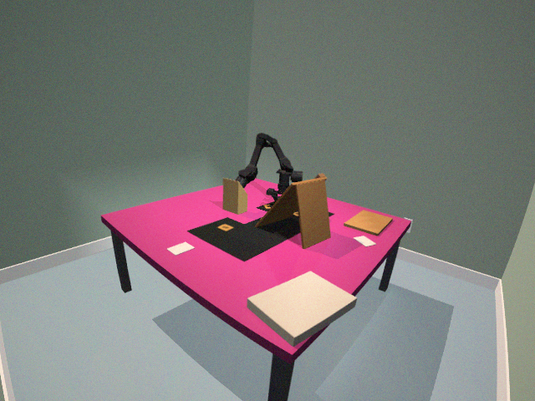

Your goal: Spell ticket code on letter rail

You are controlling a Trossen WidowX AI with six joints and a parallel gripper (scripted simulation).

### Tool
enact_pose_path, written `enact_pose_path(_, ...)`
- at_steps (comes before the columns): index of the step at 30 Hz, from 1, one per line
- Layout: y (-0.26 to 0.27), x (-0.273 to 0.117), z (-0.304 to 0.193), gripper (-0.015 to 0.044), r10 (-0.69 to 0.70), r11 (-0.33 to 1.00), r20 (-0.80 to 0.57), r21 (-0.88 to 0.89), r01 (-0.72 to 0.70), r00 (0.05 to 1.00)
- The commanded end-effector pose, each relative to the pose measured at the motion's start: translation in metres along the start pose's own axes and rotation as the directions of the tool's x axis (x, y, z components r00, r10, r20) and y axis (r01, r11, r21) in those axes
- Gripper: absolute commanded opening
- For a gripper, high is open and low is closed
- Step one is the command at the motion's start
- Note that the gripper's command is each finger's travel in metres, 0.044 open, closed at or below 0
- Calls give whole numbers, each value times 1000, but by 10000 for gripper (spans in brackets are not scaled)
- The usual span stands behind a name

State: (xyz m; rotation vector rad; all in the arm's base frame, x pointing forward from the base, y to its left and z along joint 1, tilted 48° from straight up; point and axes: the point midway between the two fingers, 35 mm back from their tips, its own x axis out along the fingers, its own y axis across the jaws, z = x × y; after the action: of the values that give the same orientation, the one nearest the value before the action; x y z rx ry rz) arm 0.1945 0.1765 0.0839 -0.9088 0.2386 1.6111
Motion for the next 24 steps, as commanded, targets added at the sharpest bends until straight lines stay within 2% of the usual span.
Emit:
enact_pose_path(1,-1,-3,1,0,-4,1000,4,-6,4,1000)
enact_pose_path(17,1,-11,-1,0,-4,1000,3,-6,4,1000)
enact_pose_path(24,-8,-20,-16,0,-35,999,-60,-5,35,998)
